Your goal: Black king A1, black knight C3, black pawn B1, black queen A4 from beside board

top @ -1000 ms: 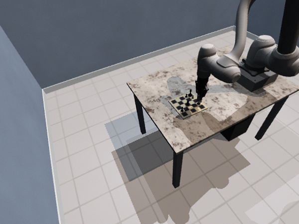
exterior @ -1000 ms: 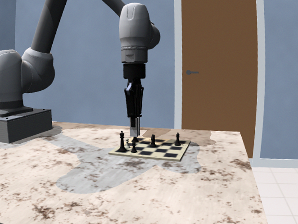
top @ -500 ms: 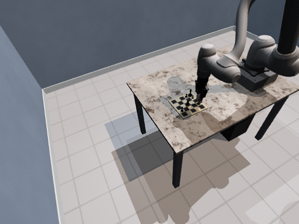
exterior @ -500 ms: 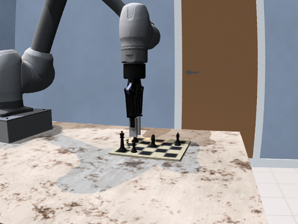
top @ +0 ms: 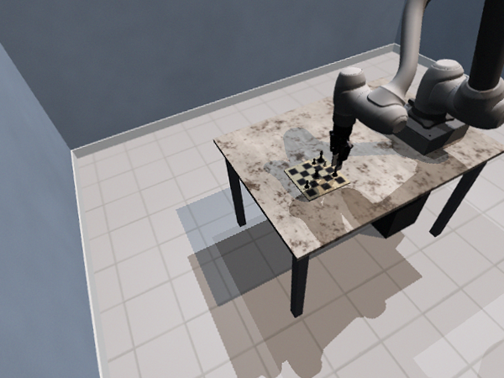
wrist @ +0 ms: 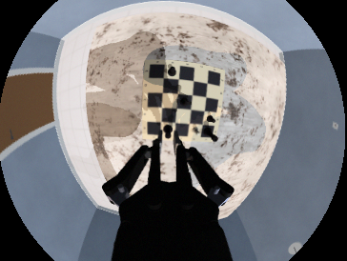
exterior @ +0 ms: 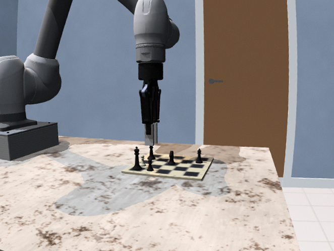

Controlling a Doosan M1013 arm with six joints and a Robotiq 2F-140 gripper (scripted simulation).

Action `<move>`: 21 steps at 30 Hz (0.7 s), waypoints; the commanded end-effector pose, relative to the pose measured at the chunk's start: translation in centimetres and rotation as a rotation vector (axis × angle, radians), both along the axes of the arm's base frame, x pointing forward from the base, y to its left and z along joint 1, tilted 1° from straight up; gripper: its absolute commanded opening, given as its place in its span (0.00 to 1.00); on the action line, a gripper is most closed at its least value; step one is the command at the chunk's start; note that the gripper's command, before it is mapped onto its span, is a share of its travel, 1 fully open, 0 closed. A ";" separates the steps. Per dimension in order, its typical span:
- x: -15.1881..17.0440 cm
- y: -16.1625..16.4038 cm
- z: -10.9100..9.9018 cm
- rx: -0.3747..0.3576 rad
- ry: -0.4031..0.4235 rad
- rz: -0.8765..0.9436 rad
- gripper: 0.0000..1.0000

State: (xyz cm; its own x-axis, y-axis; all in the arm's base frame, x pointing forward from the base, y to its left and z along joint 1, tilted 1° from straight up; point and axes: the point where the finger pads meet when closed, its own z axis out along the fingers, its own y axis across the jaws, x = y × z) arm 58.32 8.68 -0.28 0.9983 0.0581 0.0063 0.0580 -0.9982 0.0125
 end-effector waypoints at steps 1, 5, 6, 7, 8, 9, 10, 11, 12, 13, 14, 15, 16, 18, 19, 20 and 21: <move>0.0 0.0 0.7 0.000 0.000 0.000 0.25; 0.0 0.0 2.9 0.000 0.000 0.000 0.25; 0.0 0.0 3.5 0.000 0.000 0.000 0.25; 0.0 0.0 4.0 0.000 0.000 0.000 0.25; 0.0 0.1 4.5 0.000 0.000 0.000 0.25; 0.0 0.1 5.0 0.000 0.000 0.000 0.25; 0.0 0.1 5.4 0.000 0.000 0.000 0.25; 0.0 0.1 5.7 0.000 0.000 0.000 0.25; 0.0 0.1 6.0 0.000 0.000 0.000 0.25; 0.0 0.1 6.2 0.000 0.000 0.000 0.25; 0.0 0.1 6.4 0.000 0.000 0.000 0.25; 0.0 0.1 6.5 0.000 0.000 0.000 0.25; 0.0 0.1 6.5 0.000 0.000 0.000 0.25; 0.0 0.1 6.5 0.000 0.000 0.000 0.25; 0.0 0.1 6.6 0.000 0.000 0.000 0.25; 0.0 0.1 6.6 0.000 0.000 0.000 0.25; 0.0 0.1 6.6 0.000 0.000 0.000 1.00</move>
State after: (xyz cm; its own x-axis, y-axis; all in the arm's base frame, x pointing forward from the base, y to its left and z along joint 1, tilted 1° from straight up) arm 58.28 8.76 6.25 0.9983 0.0581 0.0061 0.0580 -0.9982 0.0125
